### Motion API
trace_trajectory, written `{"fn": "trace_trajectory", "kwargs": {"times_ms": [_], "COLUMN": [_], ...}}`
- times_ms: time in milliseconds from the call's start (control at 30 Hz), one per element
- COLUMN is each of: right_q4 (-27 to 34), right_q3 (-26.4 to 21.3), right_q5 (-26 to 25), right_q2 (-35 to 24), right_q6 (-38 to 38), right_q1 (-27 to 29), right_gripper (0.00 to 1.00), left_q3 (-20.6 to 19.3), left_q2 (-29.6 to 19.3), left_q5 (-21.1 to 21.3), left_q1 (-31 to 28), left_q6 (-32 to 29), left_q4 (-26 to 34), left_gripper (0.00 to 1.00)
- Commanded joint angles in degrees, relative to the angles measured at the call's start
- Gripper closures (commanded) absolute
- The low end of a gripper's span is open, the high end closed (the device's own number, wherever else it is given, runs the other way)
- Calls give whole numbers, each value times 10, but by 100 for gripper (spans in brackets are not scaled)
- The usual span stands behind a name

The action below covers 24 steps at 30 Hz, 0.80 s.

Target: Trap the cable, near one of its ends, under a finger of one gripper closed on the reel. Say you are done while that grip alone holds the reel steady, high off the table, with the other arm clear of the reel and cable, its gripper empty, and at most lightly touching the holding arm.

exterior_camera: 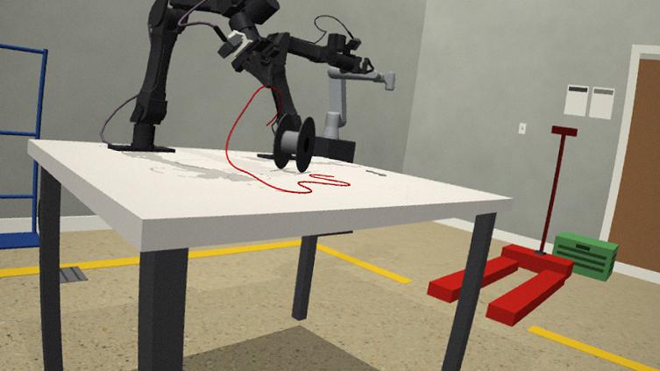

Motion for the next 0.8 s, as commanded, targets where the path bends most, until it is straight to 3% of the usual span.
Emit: {"fn": "trace_trajectory", "kwargs": {"times_ms": [0,767], "right_q4": [12,-12], "right_q3": [-6,-25], "right_q5": [14,76], "right_q2": [-25,-42], "right_q6": [6,80], "right_q1": [8,28], "right_gripper": [100,100], "left_q3": [-3,-3], "left_q2": [5,5], "left_q5": [-6,-6], "left_q1": [-2,-2], "left_q6": [4,4], "left_q4": [-5,-5], "left_gripper": [0,0]}}
